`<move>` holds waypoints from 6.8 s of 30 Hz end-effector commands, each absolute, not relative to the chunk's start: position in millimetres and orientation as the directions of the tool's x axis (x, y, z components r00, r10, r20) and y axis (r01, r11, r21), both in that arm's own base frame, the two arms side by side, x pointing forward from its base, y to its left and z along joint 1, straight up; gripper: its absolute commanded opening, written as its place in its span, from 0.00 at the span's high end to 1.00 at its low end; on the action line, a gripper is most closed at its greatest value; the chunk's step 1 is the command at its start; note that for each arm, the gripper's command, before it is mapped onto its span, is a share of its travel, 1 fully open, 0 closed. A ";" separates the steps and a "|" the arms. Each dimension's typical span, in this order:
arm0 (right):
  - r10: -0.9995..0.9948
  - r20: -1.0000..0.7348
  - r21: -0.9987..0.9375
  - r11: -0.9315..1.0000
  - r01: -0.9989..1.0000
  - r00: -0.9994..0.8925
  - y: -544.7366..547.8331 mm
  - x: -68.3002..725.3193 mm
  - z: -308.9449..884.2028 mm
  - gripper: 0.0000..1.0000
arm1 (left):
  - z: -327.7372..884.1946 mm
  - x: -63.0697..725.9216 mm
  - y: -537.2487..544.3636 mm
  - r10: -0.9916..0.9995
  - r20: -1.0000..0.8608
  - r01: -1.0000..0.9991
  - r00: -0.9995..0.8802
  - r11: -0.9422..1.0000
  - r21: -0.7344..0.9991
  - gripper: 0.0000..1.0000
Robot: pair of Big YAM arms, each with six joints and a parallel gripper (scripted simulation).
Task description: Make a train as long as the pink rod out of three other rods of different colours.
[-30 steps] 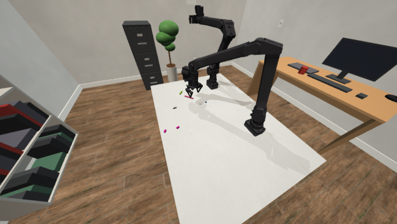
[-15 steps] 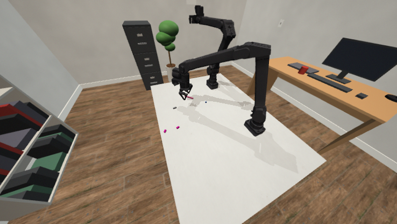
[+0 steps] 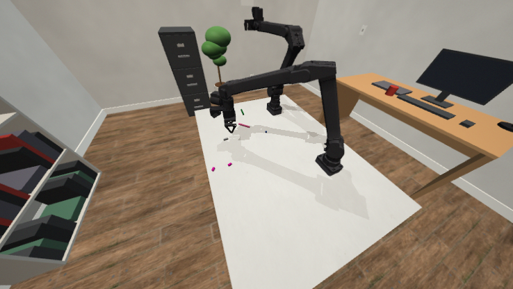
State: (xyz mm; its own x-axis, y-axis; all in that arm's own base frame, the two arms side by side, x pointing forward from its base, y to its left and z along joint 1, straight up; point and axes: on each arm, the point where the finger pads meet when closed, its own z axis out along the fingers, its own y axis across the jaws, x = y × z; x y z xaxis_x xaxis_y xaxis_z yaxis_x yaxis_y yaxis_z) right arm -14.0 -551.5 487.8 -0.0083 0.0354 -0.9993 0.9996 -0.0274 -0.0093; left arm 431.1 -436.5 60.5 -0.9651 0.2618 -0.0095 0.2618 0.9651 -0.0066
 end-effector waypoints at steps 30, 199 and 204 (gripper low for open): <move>0.000 -1.000 0.000 -0.031 1.000 0.000 -544.6 -17.4 500.5 0.00 | 70.8 490.3 -442.4 -0.133 -0.036 -0.131 -0.990 0.990 -0.042 0.77; 0.000 -1.000 0.000 -0.031 1.000 0.000 -544.6 -17.4 500.5 0.00 | 9.8 479.2 -438.7 -0.133 -0.019 -0.133 -0.991 0.991 -0.022 0.77; 0.000 -1.000 0.000 -0.031 1.000 0.000 -544.6 -17.4 500.5 0.00 | 9.8 479.1 -438.4 -0.133 -0.019 -0.133 -0.991 0.991 -0.022 0.77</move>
State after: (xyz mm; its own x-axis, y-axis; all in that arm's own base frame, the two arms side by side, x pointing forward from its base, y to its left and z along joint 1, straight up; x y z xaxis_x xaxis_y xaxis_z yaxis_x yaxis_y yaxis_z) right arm -14.0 -551.5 487.8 -0.0083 0.0354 -0.9993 0.9996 -0.0274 -0.0093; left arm 473.7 -433.5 -1.4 -0.9929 -0.1186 0.0004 -0.1186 0.9929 -0.0004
